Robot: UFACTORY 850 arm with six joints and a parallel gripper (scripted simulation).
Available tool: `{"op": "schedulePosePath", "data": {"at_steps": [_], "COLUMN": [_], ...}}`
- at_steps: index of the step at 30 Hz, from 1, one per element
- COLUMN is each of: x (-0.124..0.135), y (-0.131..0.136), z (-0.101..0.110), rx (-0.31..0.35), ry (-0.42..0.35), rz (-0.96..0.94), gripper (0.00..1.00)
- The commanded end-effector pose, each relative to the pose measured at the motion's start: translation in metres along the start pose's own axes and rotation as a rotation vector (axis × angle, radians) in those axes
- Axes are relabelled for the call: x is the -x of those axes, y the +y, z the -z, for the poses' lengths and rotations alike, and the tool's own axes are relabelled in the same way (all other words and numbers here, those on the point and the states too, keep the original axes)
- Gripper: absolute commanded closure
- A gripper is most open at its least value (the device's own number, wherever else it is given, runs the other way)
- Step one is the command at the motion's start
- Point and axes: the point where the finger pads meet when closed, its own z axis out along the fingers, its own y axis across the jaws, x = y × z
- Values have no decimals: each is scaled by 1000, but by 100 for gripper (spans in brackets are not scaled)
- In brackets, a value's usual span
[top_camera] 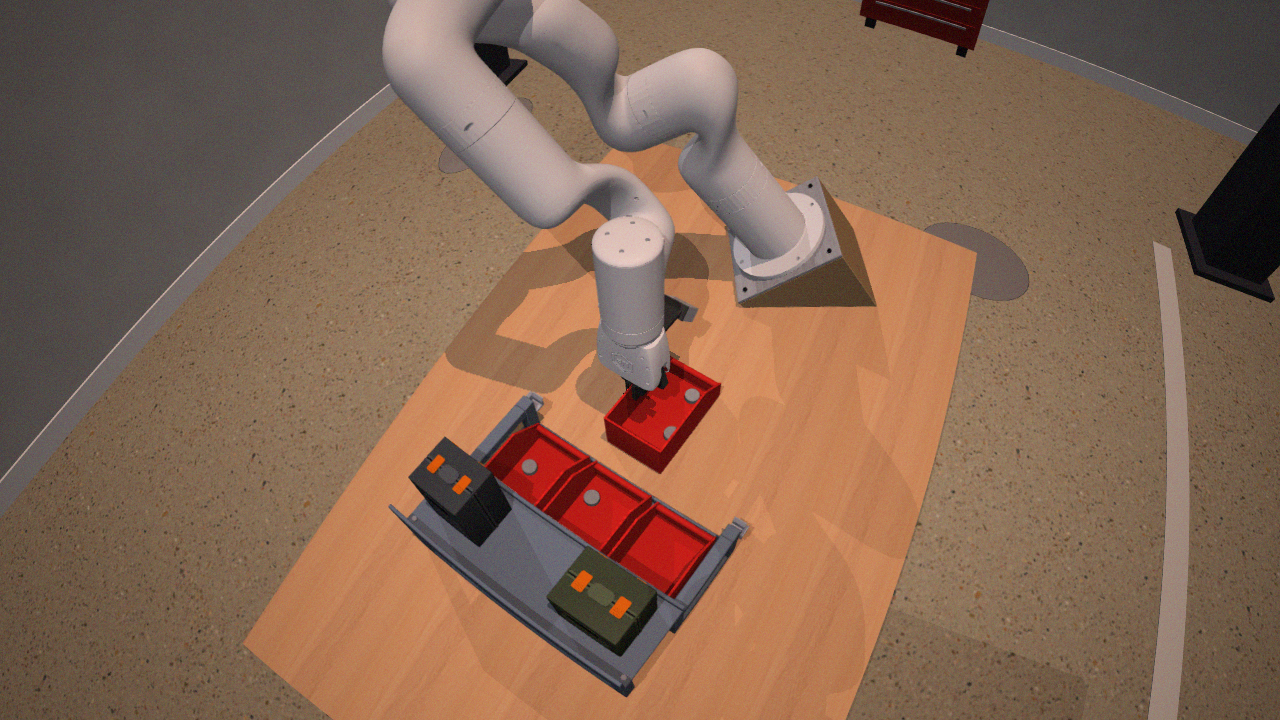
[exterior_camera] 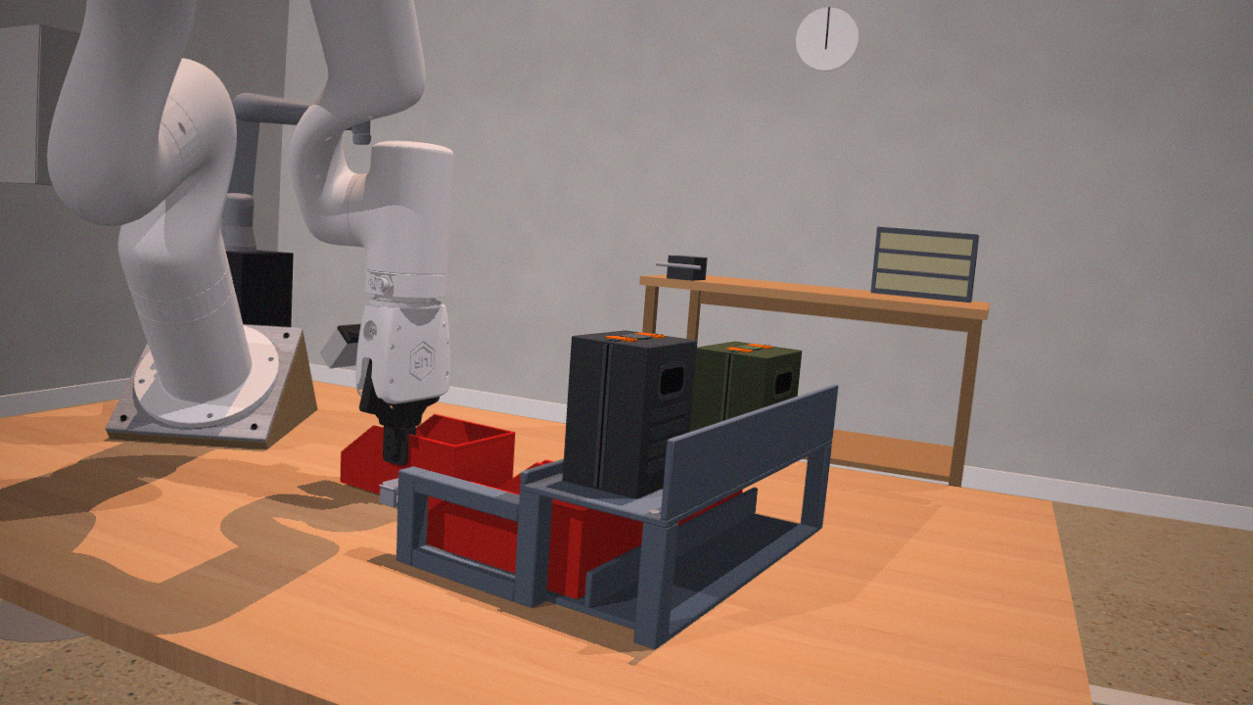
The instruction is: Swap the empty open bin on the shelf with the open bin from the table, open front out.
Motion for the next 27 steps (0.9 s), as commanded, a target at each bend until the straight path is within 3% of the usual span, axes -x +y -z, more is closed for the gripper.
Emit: {"op": "schedulePosePath", "data": {"at_steps": [1, 16, 17, 27], "x": [0, 0, 0, 0], "y": [0, 0, 0, 0], "z": [-2, -3, -3, -3], "rx": [0, 0, 0, 0], "ry": [-1, -1, -1, -1], "rz": [0, 0, 0, 0], "gripper": [100, 100, 74, 74]}}
